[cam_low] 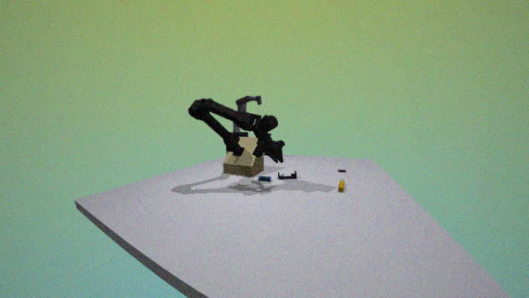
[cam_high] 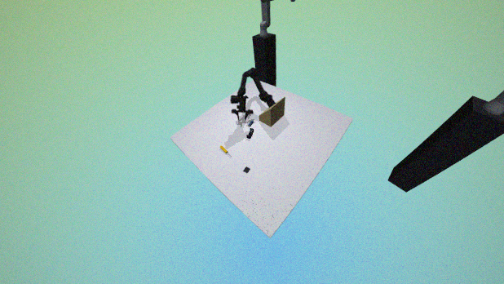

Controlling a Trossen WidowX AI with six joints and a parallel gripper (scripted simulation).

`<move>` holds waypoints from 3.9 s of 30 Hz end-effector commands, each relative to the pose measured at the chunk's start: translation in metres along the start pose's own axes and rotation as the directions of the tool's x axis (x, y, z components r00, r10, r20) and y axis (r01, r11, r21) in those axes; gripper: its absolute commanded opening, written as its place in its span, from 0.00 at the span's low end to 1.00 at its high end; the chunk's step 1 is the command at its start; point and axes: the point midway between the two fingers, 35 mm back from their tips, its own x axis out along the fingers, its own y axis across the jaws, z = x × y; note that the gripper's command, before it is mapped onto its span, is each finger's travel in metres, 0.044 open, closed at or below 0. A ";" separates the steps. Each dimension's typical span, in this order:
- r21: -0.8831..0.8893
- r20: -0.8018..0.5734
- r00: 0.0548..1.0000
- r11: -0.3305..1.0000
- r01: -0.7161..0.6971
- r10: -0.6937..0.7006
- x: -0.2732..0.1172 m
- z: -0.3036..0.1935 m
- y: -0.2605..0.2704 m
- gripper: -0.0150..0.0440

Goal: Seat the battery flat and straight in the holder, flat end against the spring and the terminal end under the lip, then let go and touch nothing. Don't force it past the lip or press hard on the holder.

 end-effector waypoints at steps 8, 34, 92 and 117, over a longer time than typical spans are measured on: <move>0.593 0.466 0.860 0.795 -0.126 -0.211 0.014 0.049 -0.076 0.67; 0.594 0.464 0.860 0.795 -0.124 -0.212 0.023 0.053 -0.078 0.67; 0.538 0.465 0.860 0.838 -0.085 -0.211 0.015 0.046 -0.075 0.39; -0.576 0.459 0.863 0.668 0.471 -0.213 0.030 -0.003 -0.058 0.39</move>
